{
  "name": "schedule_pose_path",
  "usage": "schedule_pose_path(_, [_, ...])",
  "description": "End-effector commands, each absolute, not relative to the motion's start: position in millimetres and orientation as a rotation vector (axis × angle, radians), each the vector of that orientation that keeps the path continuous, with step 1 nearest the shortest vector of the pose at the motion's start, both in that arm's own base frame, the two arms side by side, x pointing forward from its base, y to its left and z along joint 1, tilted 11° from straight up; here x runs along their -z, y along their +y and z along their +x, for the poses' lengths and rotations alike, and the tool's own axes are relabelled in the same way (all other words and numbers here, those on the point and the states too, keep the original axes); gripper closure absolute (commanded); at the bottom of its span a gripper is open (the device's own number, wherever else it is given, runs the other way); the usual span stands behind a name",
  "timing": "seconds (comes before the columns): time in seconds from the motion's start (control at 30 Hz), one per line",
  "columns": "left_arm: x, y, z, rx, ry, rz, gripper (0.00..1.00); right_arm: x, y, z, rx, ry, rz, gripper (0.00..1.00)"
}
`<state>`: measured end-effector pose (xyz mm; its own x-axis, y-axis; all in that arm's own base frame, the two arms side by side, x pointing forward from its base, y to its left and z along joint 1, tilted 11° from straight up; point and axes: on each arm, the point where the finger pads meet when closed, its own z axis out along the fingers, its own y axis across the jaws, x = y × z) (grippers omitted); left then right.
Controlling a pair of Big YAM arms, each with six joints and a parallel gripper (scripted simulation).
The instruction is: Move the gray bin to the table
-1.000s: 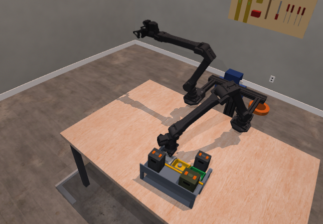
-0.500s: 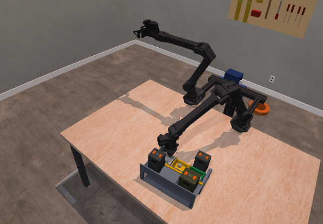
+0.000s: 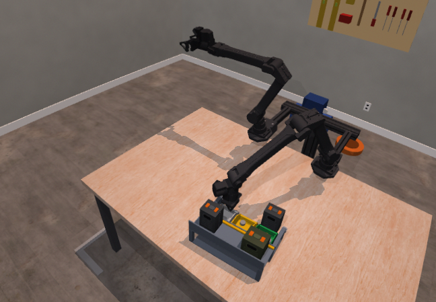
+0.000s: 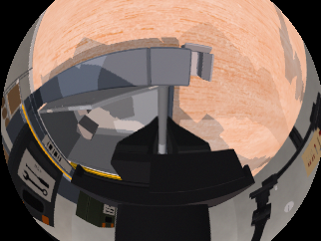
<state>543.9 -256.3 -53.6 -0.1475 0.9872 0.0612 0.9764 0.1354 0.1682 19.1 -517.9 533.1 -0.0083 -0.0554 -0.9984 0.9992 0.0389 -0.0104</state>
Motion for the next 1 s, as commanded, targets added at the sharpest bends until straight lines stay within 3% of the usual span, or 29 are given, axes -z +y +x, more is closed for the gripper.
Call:
schedule_pose_path(0.0, [5.8, -279.6, 563.4, -0.282, 2.244, 1.965, 1.0, -543.8, -511.3, 12.2, 1.229, 1.157, 1.129, 0.0])
schedule_pose_path(0.97, [-1.9, -280.0, 561.9, -0.281, 2.251, 1.956, 1.0, -543.8, -511.3, 12.2, 1.229, 1.157, 1.129, 0.0])
